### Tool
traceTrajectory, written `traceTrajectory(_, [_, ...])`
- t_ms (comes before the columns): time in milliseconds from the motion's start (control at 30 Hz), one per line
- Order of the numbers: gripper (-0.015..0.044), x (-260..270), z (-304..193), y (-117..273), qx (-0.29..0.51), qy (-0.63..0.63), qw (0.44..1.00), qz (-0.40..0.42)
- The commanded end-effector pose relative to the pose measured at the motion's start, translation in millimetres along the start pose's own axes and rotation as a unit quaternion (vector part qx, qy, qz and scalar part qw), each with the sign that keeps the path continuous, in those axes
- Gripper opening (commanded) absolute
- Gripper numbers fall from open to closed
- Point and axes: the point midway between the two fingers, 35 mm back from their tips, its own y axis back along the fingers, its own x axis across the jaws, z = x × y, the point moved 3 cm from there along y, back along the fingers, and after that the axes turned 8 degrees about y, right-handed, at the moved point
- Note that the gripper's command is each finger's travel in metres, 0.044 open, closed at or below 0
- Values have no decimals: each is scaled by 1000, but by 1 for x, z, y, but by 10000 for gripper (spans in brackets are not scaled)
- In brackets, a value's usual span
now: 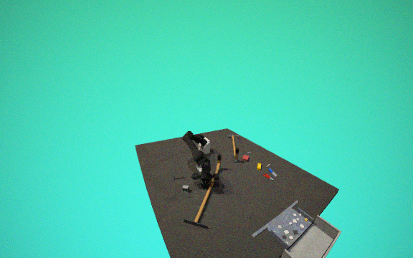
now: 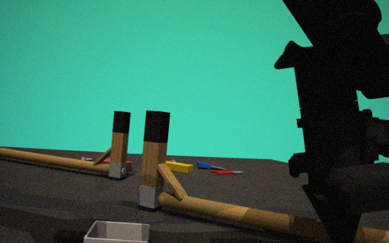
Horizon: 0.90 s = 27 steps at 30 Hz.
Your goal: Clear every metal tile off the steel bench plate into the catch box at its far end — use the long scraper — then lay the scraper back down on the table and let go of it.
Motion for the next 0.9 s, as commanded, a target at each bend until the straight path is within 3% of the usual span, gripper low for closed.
traceTrajectory(0, [0, 5, 3, -1, 0, -1, 1000, -1])
traceTrajectory(867, [0, 27, 15, -3, 1, -2, 1000, -1])
